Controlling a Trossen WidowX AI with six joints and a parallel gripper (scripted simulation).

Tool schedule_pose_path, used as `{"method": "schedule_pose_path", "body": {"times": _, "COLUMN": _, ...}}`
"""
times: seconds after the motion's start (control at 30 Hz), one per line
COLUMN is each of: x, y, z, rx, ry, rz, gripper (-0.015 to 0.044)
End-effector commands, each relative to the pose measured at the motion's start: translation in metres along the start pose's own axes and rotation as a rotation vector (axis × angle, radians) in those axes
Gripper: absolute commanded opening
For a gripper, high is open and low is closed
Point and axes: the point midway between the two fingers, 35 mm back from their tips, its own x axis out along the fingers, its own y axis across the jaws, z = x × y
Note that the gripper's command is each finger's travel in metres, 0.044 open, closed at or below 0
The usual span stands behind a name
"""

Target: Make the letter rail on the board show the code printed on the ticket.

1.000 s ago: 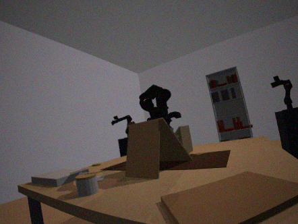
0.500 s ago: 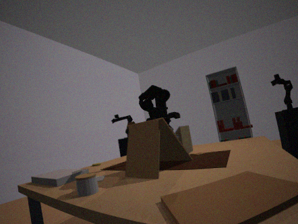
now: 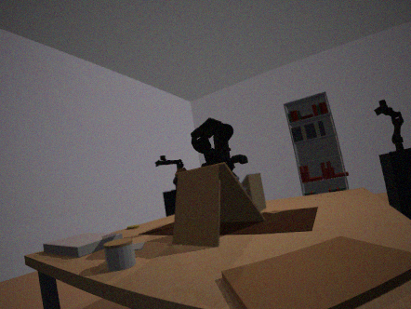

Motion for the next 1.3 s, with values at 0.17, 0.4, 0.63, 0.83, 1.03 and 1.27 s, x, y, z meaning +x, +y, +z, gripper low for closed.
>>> {"method": "schedule_pose_path", "body": {"times": 0.17, "x": 0.0, "y": -0.002, "z": -0.001, "rx": -0.004, "ry": 0.0, "rz": -0.007, "gripper": 0.0}}
{"method": "schedule_pose_path", "body": {"times": 0.4, "x": -0.009, "y": 0.0, "z": -0.008, "rx": -0.004, "ry": 0.001, "rz": -0.007, "gripper": 0.0}}
{"method": "schedule_pose_path", "body": {"times": 0.63, "x": -0.016, "y": 0.0, "z": -0.013, "rx": -0.005, "ry": 0.001, "rz": -0.006, "gripper": 0.0}}
{"method": "schedule_pose_path", "body": {"times": 0.83, "x": -0.021, "y": 0.0, "z": -0.018, "rx": -0.005, "ry": 0.002, "rz": -0.006, "gripper": 0.0}}
{"method": "schedule_pose_path", "body": {"times": 1.03, "x": -0.023, "y": 0.0, "z": -0.02, "rx": -0.005, "ry": 0.002, "rz": -0.006, "gripper": 0.0}}
{"method": "schedule_pose_path", "body": {"times": 1.27, "x": -0.072, "y": -0.01, "z": -0.033, "rx": -0.496, "ry": -0.145, "rz": 0.08, "gripper": 0.0184}}
